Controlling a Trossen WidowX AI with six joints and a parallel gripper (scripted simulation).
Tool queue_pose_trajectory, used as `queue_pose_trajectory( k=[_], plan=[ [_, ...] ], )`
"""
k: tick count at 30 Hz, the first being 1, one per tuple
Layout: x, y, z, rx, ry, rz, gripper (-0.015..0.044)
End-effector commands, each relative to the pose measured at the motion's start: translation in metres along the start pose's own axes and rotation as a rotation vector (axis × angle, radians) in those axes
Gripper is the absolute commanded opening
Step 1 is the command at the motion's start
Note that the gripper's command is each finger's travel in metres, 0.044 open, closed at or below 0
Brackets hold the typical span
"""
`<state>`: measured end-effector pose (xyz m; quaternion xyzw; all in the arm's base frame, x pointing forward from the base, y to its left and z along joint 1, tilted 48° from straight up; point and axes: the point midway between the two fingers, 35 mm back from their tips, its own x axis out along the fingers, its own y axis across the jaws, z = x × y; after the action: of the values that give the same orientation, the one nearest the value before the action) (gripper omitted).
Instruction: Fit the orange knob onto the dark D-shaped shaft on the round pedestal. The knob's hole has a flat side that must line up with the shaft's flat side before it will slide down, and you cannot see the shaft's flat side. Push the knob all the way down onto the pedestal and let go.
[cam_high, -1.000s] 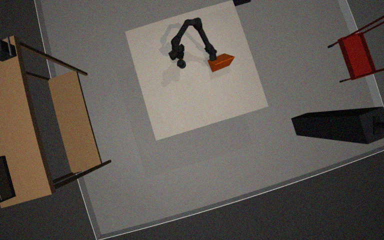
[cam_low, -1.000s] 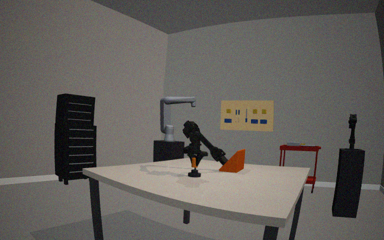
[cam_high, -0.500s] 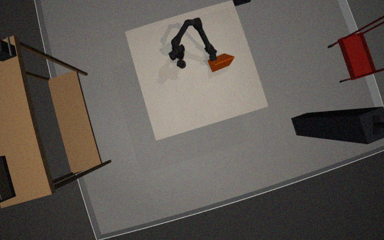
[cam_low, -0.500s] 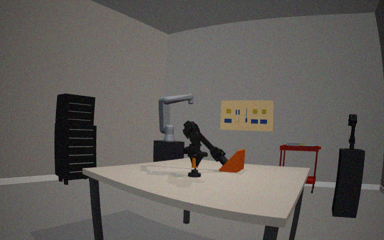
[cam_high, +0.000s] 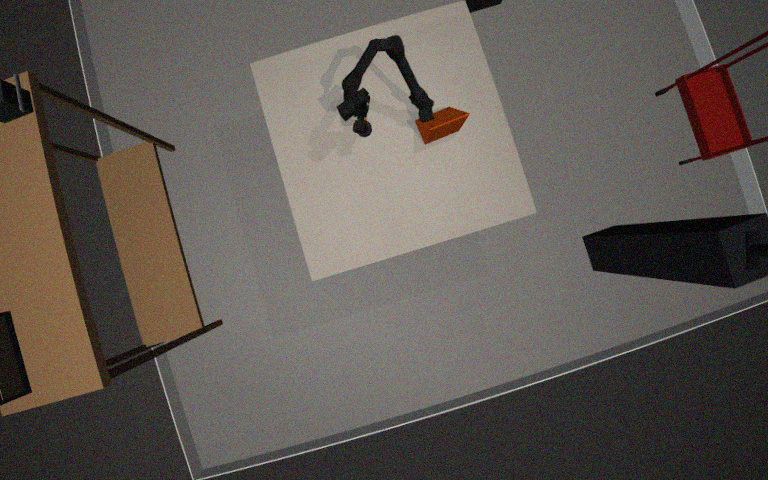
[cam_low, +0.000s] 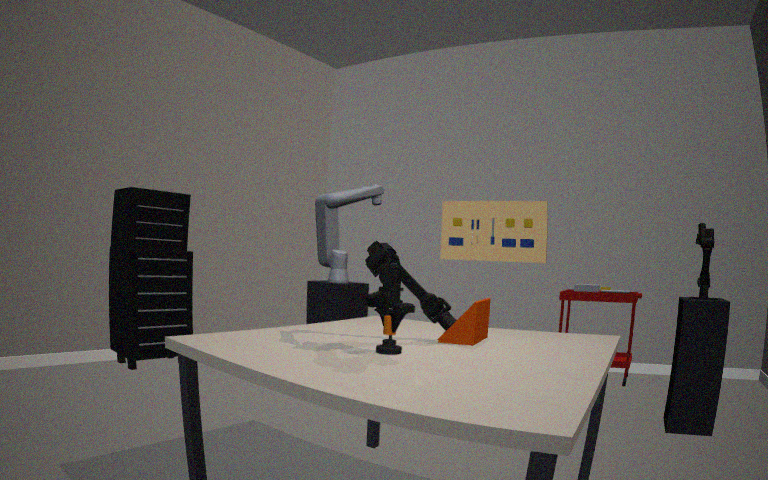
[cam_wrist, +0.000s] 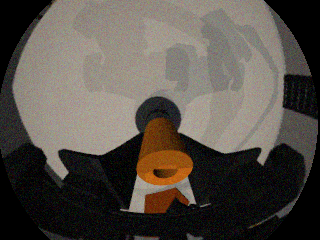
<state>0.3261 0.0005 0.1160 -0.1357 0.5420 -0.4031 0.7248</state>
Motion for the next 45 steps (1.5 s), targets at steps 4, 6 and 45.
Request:
queue_pose_trajectory(
  k=[4, 6, 45],
  plan=[
    [-0.0003, 0.0013, 0.0003, 0.183, -0.003, 0.001, 0.0],
    [0.0006, 0.0013, -0.0001, 0.183, -0.003, 0.001, 0.0],
    [0.0016, 0.0013, -0.0002, 0.392, -0.003, 0.001, 0.0]
  ],
)
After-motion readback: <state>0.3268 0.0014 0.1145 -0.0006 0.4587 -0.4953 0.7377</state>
